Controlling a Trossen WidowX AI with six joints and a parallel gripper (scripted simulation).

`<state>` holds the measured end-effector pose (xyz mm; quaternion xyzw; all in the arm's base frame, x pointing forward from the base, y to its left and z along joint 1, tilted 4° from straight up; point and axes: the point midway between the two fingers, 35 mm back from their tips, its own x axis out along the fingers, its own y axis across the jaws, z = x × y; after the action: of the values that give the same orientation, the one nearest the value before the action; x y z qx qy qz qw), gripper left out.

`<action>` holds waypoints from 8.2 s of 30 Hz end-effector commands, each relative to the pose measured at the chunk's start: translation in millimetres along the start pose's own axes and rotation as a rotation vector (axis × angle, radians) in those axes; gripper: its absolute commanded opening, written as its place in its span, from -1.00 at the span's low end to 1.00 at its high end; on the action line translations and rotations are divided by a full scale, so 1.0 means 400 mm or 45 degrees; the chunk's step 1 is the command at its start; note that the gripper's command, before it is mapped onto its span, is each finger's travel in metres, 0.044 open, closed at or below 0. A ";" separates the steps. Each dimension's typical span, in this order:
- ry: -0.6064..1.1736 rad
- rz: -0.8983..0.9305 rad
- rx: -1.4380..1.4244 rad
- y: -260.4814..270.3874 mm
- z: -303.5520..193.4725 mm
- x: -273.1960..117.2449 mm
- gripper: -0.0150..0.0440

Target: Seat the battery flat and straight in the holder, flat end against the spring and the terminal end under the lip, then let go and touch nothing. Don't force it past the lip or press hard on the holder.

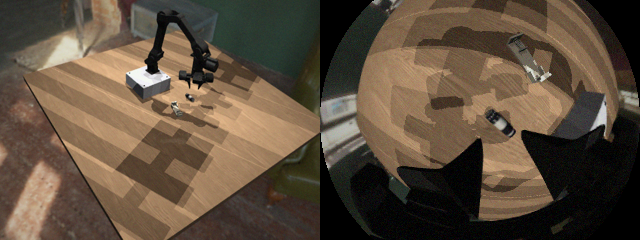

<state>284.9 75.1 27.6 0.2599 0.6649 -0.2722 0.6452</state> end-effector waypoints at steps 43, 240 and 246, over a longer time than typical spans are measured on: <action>0.020 -0.012 -0.879 -0.030 -0.028 0.167 0.28; 0.637 -0.194 -0.526 -0.191 0.330 0.162 -0.27; 0.603 -0.188 -0.528 -0.191 0.329 0.165 -0.27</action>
<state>320.4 -70.1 -37.2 0.1337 0.8636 -0.1057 0.4745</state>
